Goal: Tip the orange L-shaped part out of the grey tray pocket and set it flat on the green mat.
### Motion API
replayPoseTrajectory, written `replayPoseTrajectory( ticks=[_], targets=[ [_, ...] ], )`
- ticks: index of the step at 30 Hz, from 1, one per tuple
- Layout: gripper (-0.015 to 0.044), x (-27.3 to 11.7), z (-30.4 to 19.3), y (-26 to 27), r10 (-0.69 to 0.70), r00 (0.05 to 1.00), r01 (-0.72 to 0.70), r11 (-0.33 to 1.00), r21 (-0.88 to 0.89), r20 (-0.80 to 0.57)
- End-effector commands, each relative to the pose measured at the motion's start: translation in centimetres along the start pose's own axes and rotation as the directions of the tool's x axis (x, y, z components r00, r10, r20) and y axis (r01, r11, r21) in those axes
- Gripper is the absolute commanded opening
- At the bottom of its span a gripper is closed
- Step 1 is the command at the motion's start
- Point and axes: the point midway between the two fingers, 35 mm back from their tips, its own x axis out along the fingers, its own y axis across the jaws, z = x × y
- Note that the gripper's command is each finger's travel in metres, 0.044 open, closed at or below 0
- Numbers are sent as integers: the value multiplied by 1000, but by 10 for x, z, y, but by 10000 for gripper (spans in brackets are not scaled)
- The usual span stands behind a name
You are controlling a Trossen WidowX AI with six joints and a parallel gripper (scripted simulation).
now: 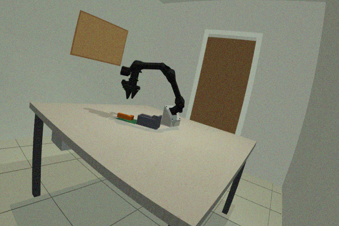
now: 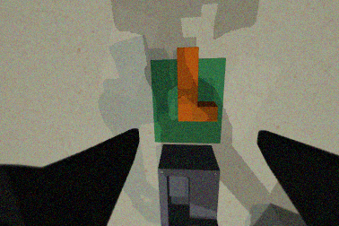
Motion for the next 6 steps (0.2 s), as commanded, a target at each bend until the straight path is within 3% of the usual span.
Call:
replayPoseTrajectory(
  ticks=[1,6],
  targets=[
    [400,1,0,0,1,1000,-1,1000,4,-1],
    [400,1,0,0,1,1000,-1,1000,4,-1]
  ],
)
